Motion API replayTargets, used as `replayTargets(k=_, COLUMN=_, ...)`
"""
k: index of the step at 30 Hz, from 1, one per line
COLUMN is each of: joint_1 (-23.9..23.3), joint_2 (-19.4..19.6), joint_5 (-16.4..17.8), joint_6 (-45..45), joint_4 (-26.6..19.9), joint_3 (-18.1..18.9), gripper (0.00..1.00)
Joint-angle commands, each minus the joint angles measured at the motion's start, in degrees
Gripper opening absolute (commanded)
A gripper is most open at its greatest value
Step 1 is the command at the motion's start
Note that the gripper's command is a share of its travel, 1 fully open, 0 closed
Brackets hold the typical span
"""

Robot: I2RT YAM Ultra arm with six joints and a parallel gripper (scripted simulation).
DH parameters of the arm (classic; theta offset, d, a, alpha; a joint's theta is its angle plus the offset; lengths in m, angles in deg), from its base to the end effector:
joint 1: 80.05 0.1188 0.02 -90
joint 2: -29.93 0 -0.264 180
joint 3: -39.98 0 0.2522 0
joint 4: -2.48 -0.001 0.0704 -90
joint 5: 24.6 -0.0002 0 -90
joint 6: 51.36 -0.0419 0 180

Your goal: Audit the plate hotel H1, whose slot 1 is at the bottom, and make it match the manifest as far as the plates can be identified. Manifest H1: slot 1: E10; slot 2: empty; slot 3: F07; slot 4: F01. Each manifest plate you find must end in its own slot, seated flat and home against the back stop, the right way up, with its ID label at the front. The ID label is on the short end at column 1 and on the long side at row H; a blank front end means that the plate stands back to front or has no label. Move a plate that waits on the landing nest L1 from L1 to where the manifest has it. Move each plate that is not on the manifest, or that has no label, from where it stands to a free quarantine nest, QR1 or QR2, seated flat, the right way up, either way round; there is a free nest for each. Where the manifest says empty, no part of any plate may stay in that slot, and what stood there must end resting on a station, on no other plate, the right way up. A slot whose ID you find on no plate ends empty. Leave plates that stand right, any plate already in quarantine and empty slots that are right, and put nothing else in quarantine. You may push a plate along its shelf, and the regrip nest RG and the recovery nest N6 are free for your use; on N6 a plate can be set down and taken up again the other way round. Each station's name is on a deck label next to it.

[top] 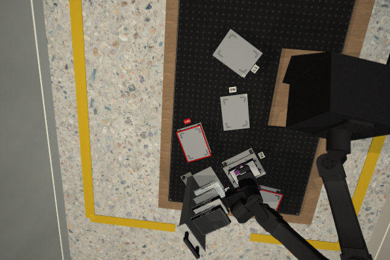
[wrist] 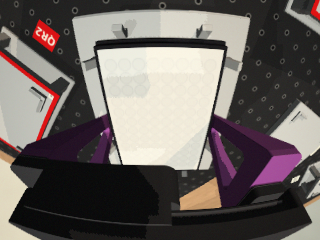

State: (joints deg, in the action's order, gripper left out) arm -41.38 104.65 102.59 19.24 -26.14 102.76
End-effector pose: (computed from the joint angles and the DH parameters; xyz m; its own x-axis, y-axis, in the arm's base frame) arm 0.1989 0.1929 0.2537 -0.7633 -0.2719 -0.5860 -0.6391 0.4510 0.6231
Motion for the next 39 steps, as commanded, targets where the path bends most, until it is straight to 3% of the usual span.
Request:
replayTargets(k=1, joint_1=-0.2, joint_2=-0.2, joint_5=-0.1, joint_6=0.0, joint_4=0.5, joint_3=0.0, gripper=0.86)
replayTargets(k=14, joint_1=-0.2, joint_2=-0.2, joint_5=-0.1, joint_6=0.0, joint_4=0.5, joint_3=0.0, gripper=0.86)
replayTargets(k=39, joint_1=-3.2, joint_2=-3.4, joint_5=2.3, joint_6=2.6, joint_4=-4.8, joint_3=0.7, gripper=0.86)
